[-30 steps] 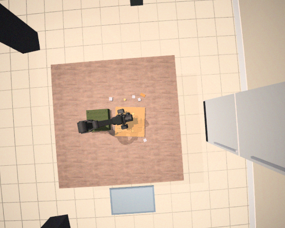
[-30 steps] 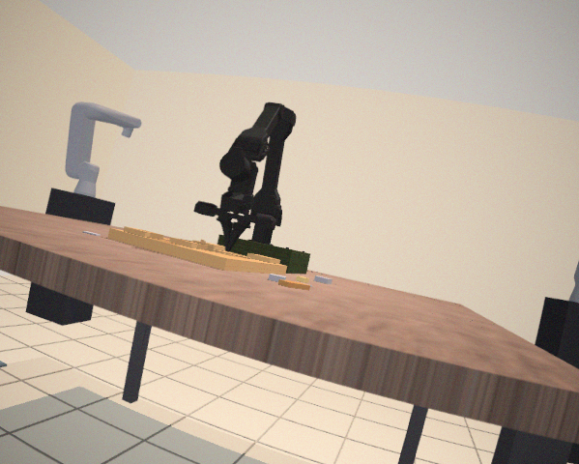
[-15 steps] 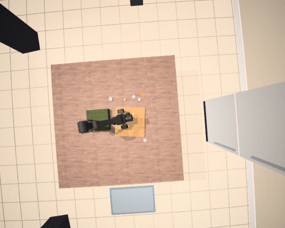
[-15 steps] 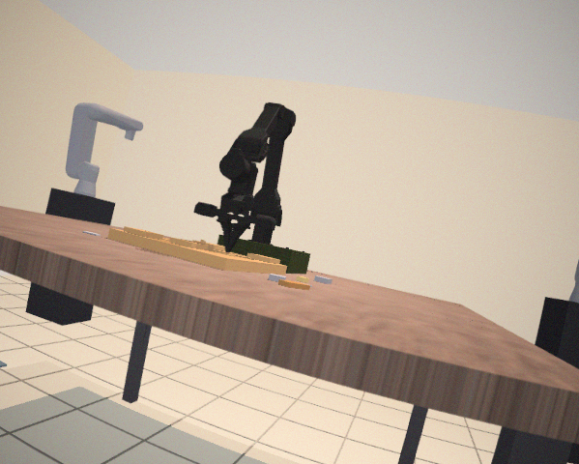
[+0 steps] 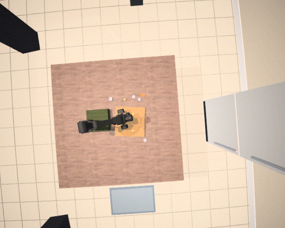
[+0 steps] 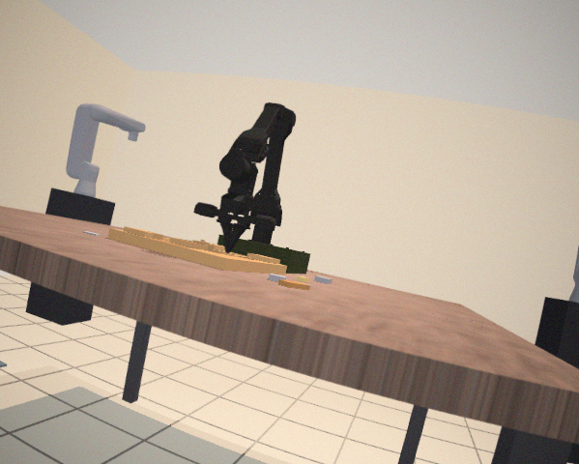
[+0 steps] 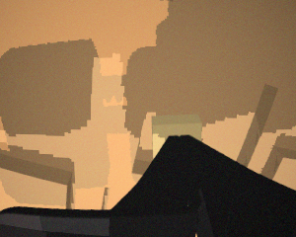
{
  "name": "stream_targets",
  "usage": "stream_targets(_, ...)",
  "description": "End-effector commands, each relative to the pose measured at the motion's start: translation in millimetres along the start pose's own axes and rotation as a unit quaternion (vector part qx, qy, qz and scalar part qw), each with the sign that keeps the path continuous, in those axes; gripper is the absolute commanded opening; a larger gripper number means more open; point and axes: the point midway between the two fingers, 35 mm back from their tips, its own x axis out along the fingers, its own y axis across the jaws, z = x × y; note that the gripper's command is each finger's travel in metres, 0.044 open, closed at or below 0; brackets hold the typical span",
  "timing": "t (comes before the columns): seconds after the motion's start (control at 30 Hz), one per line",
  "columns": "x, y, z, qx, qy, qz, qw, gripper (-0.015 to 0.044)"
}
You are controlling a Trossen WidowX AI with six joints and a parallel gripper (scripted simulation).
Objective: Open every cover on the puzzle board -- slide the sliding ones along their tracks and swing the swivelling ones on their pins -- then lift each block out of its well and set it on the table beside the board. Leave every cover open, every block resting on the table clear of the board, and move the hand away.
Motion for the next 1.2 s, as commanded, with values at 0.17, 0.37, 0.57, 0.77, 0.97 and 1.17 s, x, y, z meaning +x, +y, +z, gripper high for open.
stream_targets(0.17,4.4,-2.0,-1.7,0.0,0.005,-0.003,1.0,0.0)
stream_targets(0.37,4.9,-8.1,3.2,0.0,0.005,-0.003,1.0,0.0)
stream_targets(0.57,5.2,-15.4,8.9,0.0,0.005,-0.004,1.0,0.0)
stream_targets(0.77,5.2,-22.7,14.7,0.0,0.004,-0.004,1.0,0.0)
stream_targets(0.97,5.2,-30.0,20.5,0.0,0.004,-0.004,1.0,0.0)
stream_targets(1.17,5.0,-37.5,26.1,0.0,0.004,-0.005,1.0,0.0)
